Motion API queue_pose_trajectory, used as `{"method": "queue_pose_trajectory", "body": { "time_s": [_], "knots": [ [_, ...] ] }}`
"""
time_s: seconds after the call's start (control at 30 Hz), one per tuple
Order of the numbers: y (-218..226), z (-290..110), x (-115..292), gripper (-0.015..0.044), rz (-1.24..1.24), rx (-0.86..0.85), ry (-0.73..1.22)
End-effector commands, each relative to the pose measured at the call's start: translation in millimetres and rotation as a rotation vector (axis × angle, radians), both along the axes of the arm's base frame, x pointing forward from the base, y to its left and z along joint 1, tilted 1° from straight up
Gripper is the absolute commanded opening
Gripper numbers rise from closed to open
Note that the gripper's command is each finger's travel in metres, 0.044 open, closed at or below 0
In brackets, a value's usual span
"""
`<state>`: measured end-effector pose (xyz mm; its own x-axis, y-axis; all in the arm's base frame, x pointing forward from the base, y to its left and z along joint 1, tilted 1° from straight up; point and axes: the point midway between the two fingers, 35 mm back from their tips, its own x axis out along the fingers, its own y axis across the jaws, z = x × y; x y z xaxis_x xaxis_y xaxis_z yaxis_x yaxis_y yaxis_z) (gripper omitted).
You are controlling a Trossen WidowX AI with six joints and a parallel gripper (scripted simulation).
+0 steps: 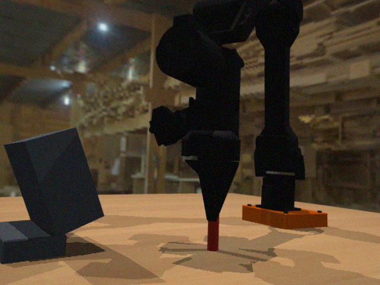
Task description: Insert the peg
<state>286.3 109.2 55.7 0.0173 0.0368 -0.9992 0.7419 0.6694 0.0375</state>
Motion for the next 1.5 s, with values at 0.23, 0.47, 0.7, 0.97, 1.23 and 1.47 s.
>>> {"method": "queue_pose_trajectory", "body": {
  "time_s": [0.23,0.47,0.7,0.97,1.23,1.47],
  "knots": [
    [0,1,0,0.0072,0.0,0.001,-0.001],
    [0,1,0,0.0,0.0,0.001,-0.001],
    [0,10,1,0.0,-0.001,0.0,-0.001],
    [-1,42,1,0.0,-0.003,-0.001,-0.002],
    [-2,74,-2,0.0,-0.005,-0.003,-0.002],
    [-3,80,-4,0.0,-0.004,-0.002,-0.006]
  ]
}}
